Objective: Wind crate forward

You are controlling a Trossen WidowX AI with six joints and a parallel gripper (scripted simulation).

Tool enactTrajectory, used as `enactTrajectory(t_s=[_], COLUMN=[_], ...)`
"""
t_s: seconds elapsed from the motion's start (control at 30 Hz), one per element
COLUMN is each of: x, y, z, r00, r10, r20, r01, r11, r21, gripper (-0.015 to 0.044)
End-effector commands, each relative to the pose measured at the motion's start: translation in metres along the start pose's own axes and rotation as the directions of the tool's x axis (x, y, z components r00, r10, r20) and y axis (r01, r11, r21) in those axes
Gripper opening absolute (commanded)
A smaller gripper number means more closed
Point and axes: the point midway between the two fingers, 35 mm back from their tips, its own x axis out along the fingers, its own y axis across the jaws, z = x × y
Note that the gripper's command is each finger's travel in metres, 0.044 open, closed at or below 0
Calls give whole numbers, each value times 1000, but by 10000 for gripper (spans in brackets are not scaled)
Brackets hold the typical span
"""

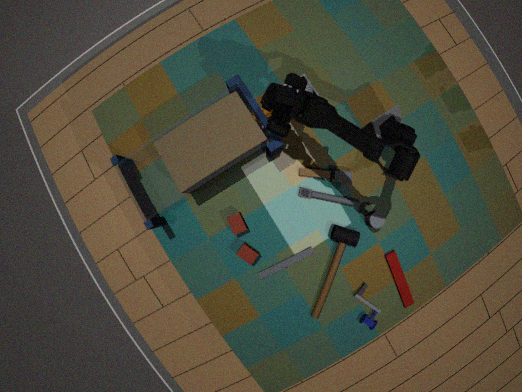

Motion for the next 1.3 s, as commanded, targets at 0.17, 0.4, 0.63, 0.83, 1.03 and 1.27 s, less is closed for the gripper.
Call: enactTrajectory(t_s=[0.17, 0.4, 0.63, 0.83, 1.03, 1.27], x=[-7, -12, -17, -21, -25, -30], y=[7, 8, 8, 7, 6, 2], z=[-20, -30, -40, -49, -58, -68], r00=[1000, 1000, 1000, 1000, 1000, 1000], r10=[10, 10, 10, 10, 10, 9], r20=[-20, -21, -22, -23, -23, -24], r01=[-10, -10, -10, -10, -9, -9], r11=[1000, 1000, 1000, 1000, 1000, 1000], r21=[10, 10, 10, 11, 11, 11], gripper=[0, 0, 0, 0, 0, 0])
